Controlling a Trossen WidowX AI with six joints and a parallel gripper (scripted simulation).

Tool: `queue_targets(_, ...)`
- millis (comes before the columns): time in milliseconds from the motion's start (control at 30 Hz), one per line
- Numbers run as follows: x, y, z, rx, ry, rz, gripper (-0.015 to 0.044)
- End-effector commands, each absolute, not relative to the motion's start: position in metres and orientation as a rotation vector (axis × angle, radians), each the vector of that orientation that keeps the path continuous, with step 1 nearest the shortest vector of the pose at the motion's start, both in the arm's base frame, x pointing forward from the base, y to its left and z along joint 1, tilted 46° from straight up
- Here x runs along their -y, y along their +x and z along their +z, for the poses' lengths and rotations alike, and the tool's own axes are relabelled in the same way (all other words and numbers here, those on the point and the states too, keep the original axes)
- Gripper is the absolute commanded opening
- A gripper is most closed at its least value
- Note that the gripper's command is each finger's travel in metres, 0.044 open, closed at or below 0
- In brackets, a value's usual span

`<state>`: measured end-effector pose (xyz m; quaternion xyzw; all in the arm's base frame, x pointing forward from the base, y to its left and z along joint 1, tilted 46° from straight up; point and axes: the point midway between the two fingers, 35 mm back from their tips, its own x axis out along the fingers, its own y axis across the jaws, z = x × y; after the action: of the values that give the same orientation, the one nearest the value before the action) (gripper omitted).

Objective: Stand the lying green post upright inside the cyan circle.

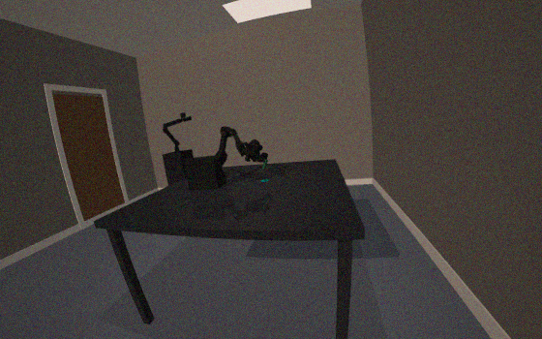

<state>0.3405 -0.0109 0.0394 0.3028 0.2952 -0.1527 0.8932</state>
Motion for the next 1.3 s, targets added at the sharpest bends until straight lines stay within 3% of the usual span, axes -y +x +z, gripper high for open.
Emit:
queue_targets(0, 0.010, 0.337, 0.041, -0.582, 0.643, -0.322, 0.0023)
queue_targets(1267, 0.010, 0.312, 0.069, -0.301, 0.780, -0.339, 0.0023)
